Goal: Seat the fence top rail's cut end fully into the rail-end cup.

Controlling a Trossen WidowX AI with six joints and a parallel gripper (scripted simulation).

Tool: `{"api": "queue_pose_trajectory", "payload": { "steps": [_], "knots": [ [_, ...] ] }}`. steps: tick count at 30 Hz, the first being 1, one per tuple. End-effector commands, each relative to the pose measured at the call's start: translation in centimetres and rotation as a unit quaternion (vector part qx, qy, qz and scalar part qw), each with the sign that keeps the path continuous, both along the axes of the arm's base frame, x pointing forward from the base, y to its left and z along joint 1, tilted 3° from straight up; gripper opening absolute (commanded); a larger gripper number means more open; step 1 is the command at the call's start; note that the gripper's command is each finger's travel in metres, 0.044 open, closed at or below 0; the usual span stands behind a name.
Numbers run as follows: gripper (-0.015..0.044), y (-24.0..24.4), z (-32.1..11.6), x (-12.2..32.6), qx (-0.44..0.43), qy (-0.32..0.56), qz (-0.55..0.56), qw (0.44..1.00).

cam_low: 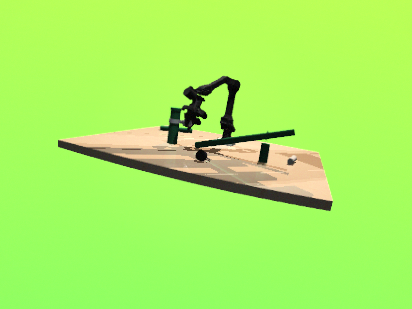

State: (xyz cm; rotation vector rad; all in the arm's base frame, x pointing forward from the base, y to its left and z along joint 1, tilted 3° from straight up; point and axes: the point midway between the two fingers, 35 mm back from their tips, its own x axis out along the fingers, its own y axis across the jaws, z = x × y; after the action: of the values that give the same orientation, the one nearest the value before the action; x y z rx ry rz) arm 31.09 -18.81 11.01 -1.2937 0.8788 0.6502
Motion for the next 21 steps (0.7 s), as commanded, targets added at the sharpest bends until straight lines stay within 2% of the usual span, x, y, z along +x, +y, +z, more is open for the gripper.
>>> {"api": "queue_pose_trajectory", "payload": {
  "steps": [1,6,16,21],
  "knots": [
    [0.0,0.0,0.0,0.0,0.0,0.0,0.0,1.0],
    [0.0,0.0,0.0,0.0,0.0,0.0,0.0,1.0],
    [0.0263,0.1,0.1,0.0,0.0,0.0,0.0,1.0],
    [0.0394,1.3,1.5,0.4,0.001,0.001,-0.004,1.0]
  ]
}}
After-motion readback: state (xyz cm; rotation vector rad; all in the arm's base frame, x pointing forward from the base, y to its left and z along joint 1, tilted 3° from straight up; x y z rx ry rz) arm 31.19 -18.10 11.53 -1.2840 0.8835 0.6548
